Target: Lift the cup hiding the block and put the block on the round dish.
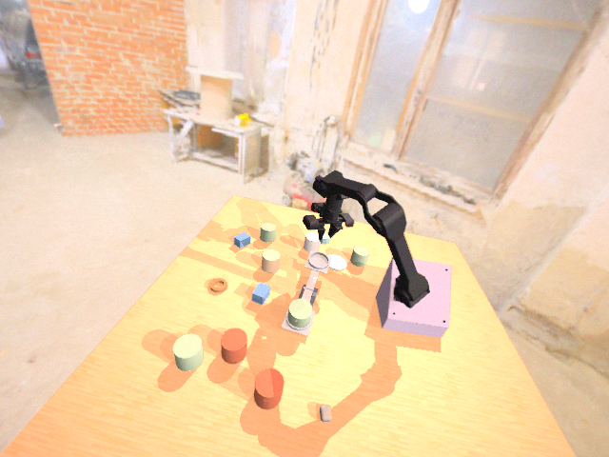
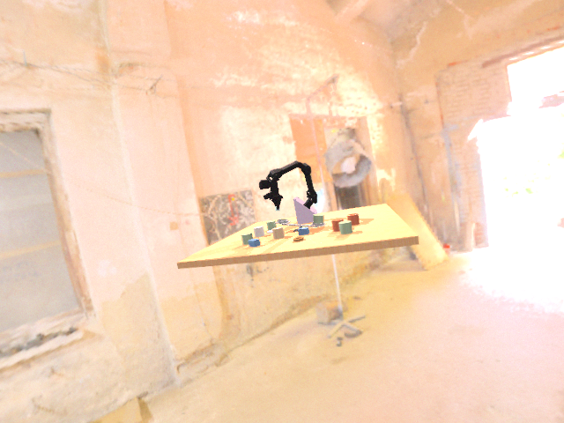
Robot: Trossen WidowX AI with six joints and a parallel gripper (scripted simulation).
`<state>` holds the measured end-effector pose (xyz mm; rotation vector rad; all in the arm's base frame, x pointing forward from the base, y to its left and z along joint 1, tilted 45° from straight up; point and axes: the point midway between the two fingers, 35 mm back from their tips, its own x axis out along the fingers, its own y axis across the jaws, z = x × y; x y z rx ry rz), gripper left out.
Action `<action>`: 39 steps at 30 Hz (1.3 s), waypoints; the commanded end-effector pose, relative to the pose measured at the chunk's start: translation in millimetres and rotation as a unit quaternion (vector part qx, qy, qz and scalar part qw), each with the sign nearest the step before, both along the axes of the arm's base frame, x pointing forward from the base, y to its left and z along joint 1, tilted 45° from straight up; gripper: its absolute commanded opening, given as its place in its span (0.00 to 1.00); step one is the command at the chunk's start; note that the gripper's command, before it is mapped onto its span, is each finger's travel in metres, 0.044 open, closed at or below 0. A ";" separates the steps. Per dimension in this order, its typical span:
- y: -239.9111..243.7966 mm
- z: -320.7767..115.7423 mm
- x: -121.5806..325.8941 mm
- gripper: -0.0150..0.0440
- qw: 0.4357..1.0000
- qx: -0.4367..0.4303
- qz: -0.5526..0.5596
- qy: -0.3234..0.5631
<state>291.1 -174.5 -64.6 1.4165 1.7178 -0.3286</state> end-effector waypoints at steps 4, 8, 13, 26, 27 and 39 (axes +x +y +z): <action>-5.6 -75.3 -47.8 0.25 1.000 0.008 -0.003 0.014; -2.5 -115.8 -76.7 0.25 1.000 0.008 -0.003 0.015; 1.3 -125.3 -81.6 0.25 1.000 0.008 -0.003 0.015; 28.3 -153.2 -81.6 0.25 1.000 0.009 -0.003 0.014; 28.8 -153.8 -81.6 0.25 1.000 0.009 -0.003 0.014; 41.3 -166.8 -81.5 0.25 1.000 0.010 -0.003 0.014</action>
